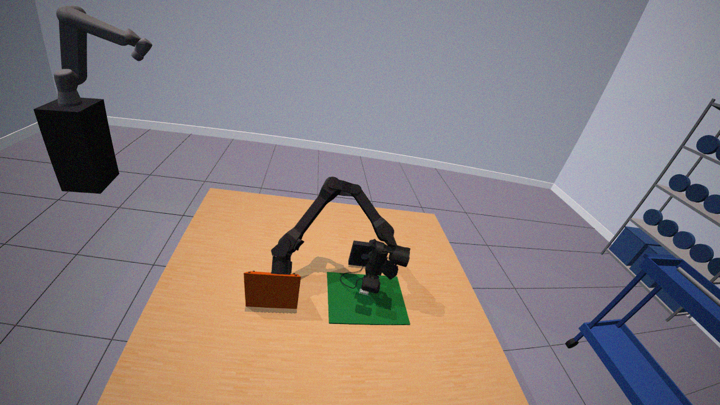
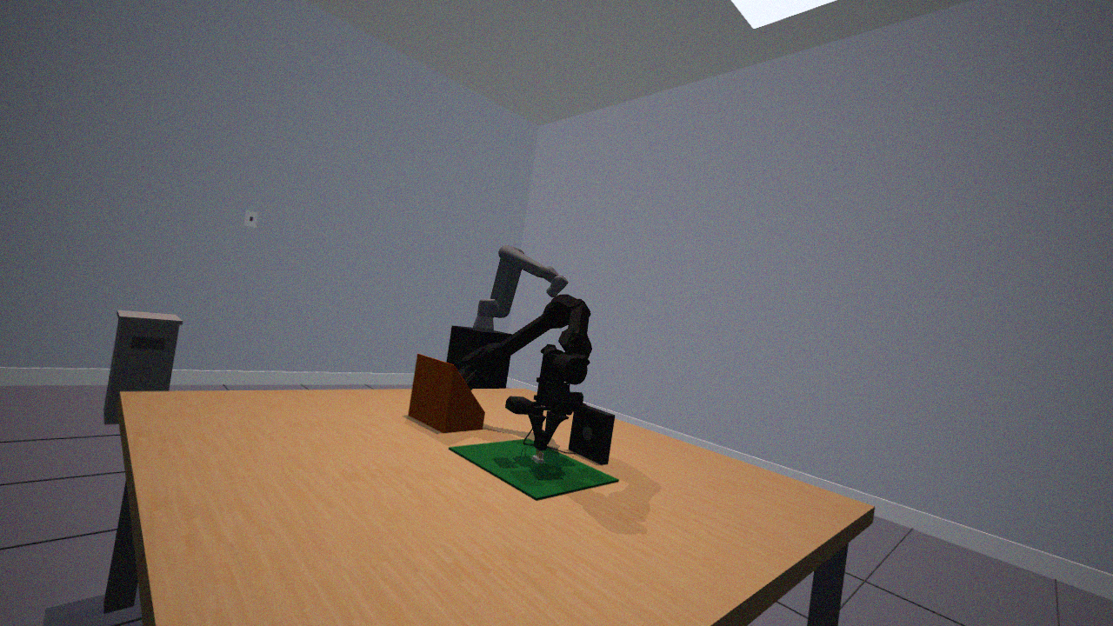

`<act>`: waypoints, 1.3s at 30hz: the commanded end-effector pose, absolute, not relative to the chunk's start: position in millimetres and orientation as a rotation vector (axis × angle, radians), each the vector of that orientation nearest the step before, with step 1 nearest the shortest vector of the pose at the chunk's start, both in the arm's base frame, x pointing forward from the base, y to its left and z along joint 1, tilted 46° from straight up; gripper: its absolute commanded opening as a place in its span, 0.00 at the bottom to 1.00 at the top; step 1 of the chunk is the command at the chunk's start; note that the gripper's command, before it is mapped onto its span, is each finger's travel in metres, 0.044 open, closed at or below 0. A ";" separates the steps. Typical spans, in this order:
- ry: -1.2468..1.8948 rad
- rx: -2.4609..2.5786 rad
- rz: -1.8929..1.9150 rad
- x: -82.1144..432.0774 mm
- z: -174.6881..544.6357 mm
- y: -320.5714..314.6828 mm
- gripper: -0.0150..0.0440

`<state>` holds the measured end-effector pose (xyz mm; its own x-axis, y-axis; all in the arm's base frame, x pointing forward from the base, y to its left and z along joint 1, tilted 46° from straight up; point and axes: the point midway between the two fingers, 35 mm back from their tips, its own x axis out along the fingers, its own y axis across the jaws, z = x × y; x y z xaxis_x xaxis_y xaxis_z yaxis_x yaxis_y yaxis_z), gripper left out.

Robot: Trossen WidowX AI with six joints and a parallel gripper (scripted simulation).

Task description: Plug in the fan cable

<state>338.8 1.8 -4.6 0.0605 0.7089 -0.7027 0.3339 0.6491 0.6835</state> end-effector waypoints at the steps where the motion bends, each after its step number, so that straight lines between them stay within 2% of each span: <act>1: 1.540 0.907 0.351 339.0 -4.5 3.0 0.25; 39: 1.539 0.907 0.352 339.3 -9.1 7.9 0.25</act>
